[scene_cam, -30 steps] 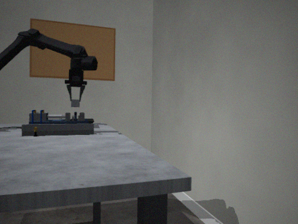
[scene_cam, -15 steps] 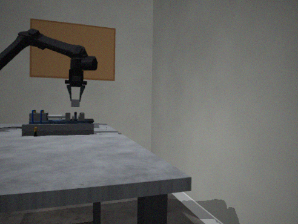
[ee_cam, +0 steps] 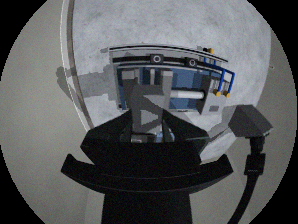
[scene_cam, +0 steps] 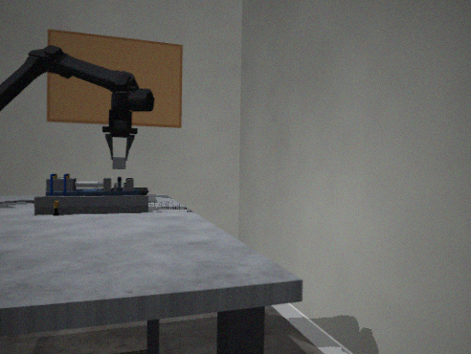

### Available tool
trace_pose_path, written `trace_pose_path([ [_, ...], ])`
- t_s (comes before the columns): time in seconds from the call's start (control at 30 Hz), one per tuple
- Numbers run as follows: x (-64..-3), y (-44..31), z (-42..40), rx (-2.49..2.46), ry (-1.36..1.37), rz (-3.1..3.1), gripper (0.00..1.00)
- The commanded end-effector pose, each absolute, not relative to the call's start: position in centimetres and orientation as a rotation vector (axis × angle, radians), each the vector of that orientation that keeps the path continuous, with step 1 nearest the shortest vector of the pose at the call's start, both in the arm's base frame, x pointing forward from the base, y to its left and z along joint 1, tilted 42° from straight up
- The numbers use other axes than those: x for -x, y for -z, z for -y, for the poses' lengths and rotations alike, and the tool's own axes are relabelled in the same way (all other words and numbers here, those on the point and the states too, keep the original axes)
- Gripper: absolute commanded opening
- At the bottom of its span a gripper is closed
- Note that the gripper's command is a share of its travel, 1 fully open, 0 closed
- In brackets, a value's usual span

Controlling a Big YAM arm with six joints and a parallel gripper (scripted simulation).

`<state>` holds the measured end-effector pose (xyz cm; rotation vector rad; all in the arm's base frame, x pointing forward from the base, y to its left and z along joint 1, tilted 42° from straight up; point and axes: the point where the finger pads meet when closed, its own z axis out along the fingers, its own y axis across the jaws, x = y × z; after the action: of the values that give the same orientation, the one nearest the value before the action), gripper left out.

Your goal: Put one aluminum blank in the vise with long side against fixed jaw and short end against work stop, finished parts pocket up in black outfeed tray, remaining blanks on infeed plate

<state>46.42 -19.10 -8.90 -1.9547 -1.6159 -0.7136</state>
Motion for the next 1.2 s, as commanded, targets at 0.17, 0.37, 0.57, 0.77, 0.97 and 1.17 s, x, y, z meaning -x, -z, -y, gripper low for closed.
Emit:
trace_pose_path([
  [0.17, -47.0, 8.8, 21.7, 1.999, 0.742, 1.604, 0.0],
  [0.37, -46.6, 9.3, 21.3, 2.0, 0.738, 1.593, 0.0],
  [0.57, -46.2, 9.8, 20.6, 1.999, 0.733, 1.582, 0.0],
  [0.77, -46.8, 10.1, 20.3, 1.997, 0.735, 1.597, 0.0],
  [0.97, -47.0, 10.1, 19.5, 1.985, 0.73, 1.608, 0.0],
  [1.17, -47.2, 10.5, 18.6, 1.972, 0.723, 1.615, 0.0],
])
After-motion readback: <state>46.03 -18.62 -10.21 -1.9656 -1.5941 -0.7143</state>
